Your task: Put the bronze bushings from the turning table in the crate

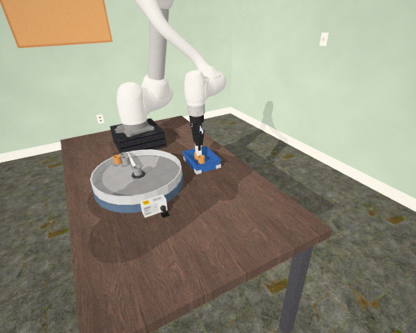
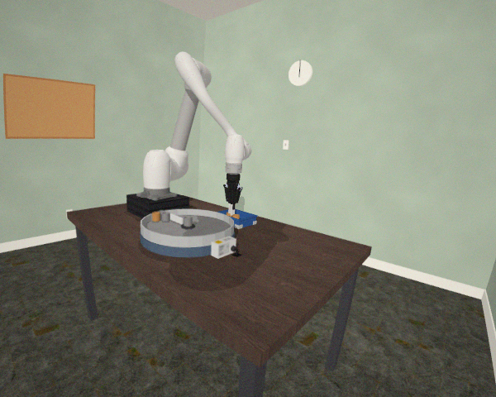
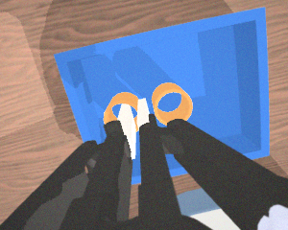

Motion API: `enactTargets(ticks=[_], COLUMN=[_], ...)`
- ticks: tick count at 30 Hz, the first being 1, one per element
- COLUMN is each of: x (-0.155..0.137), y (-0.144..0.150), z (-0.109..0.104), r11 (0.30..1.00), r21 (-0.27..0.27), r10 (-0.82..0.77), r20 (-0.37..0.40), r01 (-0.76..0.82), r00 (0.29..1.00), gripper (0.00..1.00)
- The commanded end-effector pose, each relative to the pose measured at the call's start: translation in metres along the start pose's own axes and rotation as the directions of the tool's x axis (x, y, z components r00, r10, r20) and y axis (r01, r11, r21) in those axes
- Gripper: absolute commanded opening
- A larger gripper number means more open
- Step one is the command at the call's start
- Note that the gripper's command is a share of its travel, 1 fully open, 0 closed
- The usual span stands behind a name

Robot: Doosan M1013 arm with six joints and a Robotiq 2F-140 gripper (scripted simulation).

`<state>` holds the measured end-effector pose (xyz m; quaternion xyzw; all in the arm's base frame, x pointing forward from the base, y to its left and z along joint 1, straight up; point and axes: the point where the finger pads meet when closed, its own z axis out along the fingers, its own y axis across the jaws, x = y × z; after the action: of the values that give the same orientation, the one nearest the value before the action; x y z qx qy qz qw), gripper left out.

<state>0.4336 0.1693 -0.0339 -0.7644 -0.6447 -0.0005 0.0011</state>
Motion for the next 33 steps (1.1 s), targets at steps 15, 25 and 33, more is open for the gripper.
enactTargets(ticks=[15,25,33], x=[0.0001,0.0001,0.0001], y=[0.0000,0.0000,0.0000], z=[-0.0001,-0.0001,-0.0001], r11=[1.000,1.000,1.000], r21=[0.000,0.000,0.000], r10=[0.000,0.000,0.000], r20=[0.000,0.000,0.000], r01=[0.000,0.000,0.000], r00=[1.000,1.000,1.000], gripper=[0.10,0.10,0.10])
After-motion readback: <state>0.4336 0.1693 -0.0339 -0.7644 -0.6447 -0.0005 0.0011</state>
